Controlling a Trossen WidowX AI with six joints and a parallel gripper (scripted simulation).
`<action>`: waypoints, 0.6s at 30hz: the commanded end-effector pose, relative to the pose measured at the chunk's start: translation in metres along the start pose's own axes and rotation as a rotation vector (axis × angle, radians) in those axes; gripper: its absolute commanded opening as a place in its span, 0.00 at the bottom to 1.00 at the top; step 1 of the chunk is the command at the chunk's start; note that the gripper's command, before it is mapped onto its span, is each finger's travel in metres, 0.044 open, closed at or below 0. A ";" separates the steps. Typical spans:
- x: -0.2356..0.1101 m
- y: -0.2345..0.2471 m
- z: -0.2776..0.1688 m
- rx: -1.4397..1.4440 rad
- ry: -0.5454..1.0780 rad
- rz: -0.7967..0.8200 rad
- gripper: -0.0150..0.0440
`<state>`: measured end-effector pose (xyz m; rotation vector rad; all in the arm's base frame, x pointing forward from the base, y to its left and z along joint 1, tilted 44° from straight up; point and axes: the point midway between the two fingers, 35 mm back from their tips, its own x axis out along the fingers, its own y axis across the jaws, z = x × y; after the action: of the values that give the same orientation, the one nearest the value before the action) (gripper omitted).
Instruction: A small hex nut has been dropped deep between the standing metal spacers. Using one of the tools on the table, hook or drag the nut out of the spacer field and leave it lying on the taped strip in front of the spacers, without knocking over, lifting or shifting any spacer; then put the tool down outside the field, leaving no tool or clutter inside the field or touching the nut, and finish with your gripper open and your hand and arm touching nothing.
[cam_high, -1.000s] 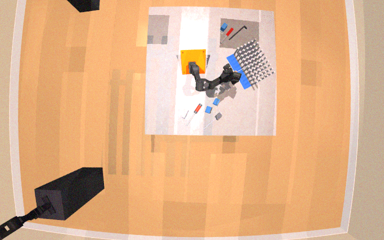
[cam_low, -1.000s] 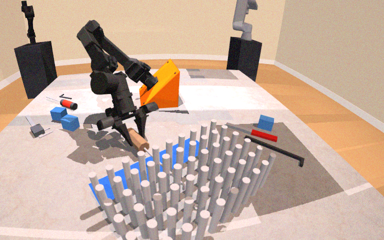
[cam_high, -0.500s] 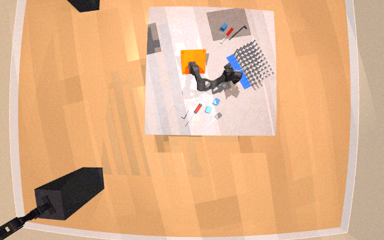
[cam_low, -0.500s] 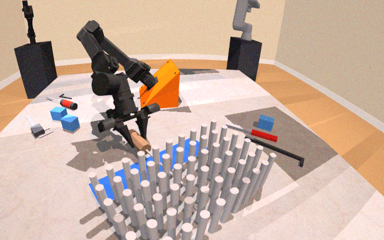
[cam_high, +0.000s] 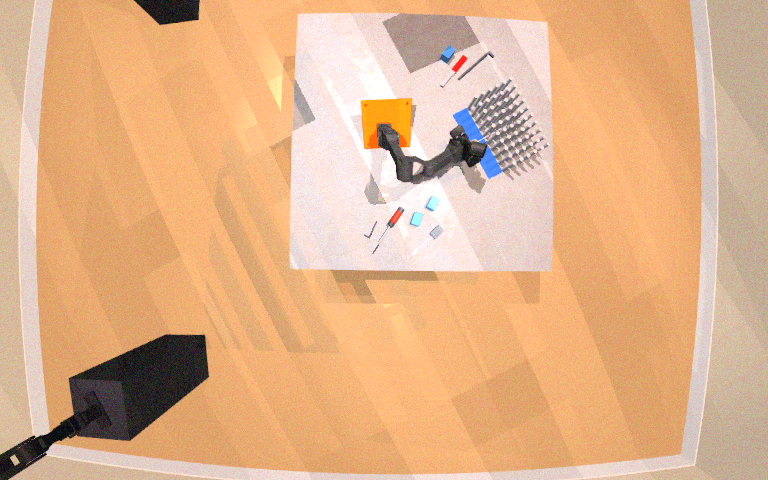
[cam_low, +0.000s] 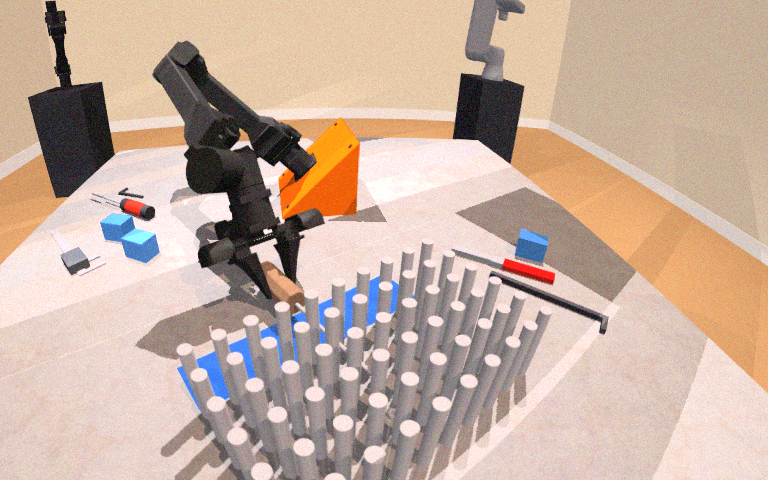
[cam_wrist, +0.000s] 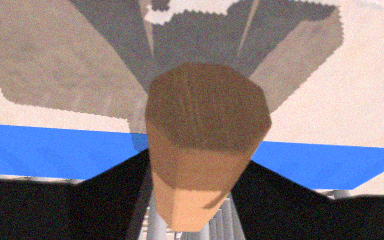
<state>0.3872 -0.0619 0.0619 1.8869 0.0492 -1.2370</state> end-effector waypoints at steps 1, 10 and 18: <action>0.000 0.004 -0.005 0.009 0.007 0.011 0.25; 0.004 0.004 -0.010 0.010 0.007 0.011 0.25; 0.006 0.004 -0.015 0.010 0.008 0.011 0.25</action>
<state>0.3975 -0.0579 0.0583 1.8873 0.0489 -1.2365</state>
